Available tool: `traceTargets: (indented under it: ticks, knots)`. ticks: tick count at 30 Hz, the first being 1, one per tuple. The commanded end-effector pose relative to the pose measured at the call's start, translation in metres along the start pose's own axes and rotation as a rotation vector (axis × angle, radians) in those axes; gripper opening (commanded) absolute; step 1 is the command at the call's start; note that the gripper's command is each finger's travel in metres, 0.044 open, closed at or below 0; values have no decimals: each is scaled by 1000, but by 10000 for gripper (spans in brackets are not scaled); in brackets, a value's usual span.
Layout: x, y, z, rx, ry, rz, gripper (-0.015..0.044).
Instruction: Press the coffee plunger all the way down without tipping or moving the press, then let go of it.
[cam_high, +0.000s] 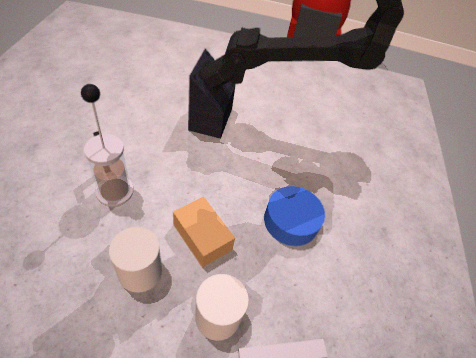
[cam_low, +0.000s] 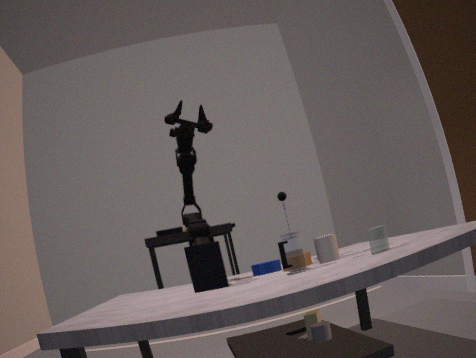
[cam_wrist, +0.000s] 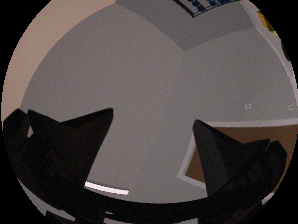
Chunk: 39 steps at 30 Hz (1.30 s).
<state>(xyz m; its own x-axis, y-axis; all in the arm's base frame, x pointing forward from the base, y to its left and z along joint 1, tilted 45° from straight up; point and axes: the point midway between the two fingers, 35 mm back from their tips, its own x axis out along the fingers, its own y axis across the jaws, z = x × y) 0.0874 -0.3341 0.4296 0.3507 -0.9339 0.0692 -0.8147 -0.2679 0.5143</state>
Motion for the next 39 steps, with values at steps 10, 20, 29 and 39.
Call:
traceTargets:
  ticks: [10, 20, 29, 39]
  knots:
    - [28, -98, 59, -605, 12, -406, 440]
    - [23, -182, 102, -1059, 243, -734, 440]
    - [-1, -248, 134, -1373, 591, -942, 440]
    - [-43, -309, 165, -1615, 1103, -1029, 440]
